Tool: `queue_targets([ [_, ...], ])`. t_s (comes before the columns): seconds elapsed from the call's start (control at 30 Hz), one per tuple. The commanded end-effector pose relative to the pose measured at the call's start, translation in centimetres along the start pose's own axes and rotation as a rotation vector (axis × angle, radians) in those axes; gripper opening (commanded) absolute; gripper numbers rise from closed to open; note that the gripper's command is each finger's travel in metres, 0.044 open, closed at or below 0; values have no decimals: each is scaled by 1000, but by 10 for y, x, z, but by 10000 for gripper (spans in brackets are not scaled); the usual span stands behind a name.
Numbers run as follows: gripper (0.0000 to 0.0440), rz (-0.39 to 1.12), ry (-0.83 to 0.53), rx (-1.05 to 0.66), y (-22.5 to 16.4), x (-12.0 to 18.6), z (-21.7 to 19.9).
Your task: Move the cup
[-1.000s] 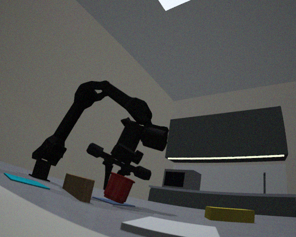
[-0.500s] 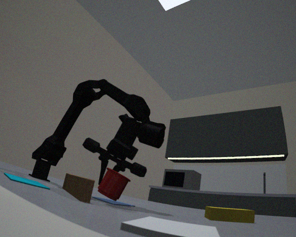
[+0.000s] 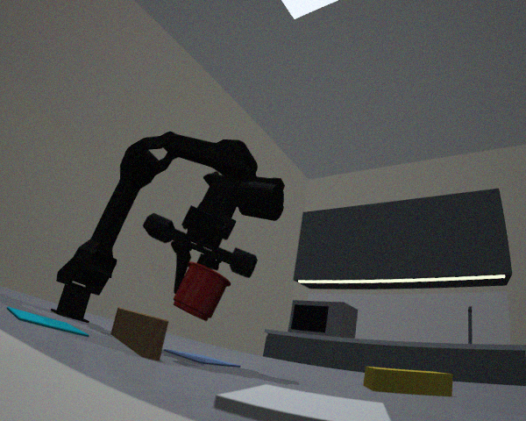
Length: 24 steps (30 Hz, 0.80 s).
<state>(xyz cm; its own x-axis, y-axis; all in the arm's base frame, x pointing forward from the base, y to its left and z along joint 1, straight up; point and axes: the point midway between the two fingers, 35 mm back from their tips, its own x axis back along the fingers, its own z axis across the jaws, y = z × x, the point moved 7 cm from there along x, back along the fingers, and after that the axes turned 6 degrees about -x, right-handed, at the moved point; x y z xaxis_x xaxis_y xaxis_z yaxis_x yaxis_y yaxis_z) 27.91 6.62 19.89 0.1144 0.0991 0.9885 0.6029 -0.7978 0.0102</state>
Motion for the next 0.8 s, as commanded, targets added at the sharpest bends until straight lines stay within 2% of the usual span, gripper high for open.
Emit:
queue_targets([
  [0.0, 0, -5, 39, -44, 4, 16, -9],
  [0.33, 0, -31, 98, -136, 23, 35, -26],
  [0.77, 0, -75, 161, -246, 55, 44, -53],
])
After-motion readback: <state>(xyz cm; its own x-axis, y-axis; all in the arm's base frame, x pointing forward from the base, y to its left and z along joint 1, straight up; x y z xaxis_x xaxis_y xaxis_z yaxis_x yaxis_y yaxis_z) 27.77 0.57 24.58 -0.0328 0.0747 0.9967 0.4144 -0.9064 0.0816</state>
